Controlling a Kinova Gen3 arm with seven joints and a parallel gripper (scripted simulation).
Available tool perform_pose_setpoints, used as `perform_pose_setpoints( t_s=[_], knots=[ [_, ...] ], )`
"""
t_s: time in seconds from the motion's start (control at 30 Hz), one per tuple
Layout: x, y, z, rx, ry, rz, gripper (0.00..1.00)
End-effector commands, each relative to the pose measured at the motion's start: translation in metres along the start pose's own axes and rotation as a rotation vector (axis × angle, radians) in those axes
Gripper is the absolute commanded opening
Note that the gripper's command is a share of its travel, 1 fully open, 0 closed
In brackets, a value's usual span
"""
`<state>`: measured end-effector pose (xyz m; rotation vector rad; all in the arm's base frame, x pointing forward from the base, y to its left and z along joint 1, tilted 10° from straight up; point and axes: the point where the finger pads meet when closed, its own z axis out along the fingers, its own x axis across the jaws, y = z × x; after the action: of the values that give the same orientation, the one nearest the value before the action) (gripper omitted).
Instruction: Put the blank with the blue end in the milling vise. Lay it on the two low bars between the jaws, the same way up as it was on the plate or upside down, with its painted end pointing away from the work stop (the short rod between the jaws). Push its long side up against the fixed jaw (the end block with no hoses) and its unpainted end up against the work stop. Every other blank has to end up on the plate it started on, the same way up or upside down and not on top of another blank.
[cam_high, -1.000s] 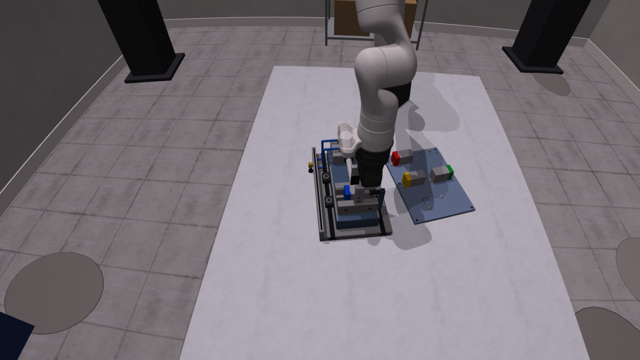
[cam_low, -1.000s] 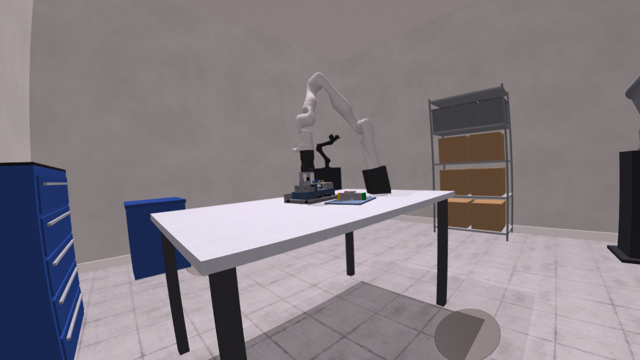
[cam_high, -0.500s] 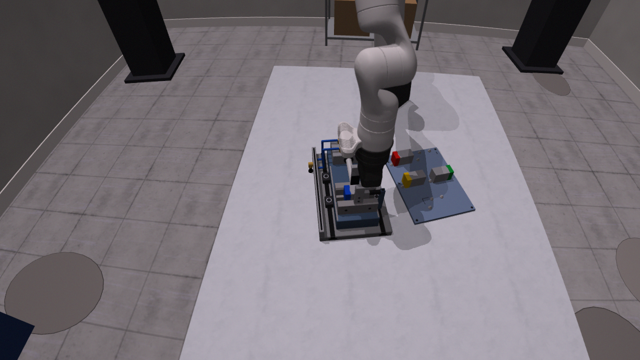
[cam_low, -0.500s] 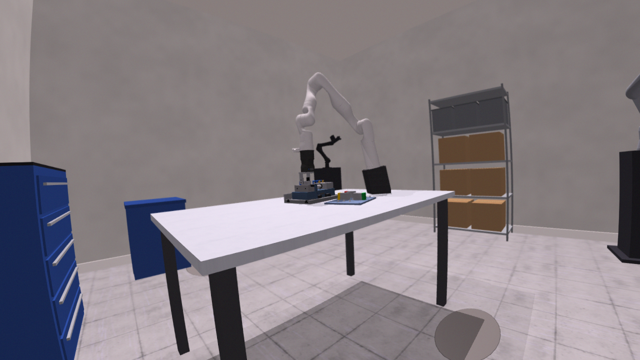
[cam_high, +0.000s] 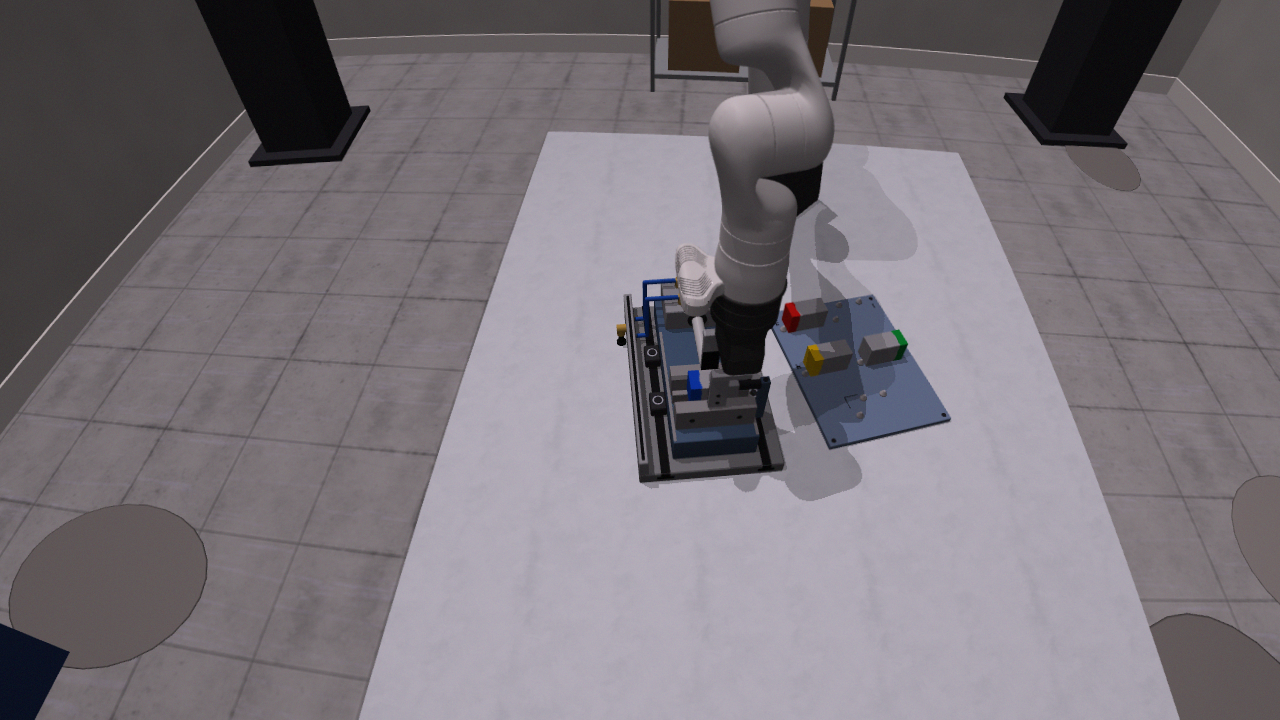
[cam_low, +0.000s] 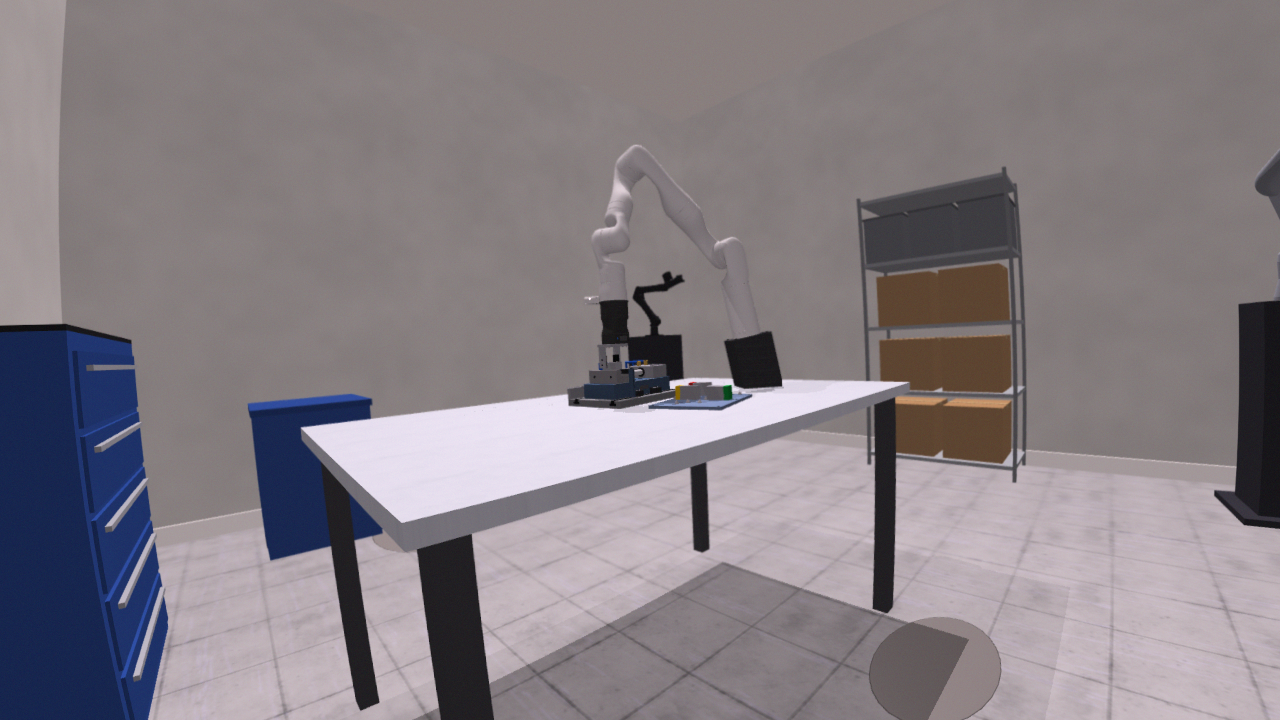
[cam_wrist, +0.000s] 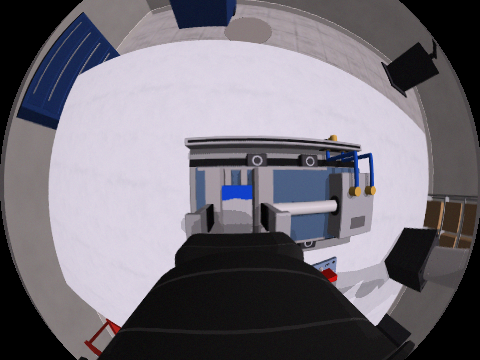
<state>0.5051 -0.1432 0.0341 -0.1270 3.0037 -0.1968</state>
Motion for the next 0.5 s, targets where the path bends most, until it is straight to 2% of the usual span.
perform_pose_setpoints(
  t_s=[0.0, 0.47],
  knots=[
    [-0.0008, -0.0002, -0.0009, 0.001, -0.002, 0.0, 1.0],
    [-0.0008, -0.0002, -0.0023, 0.001, -0.001, 0.001, 1.0]
  ],
)
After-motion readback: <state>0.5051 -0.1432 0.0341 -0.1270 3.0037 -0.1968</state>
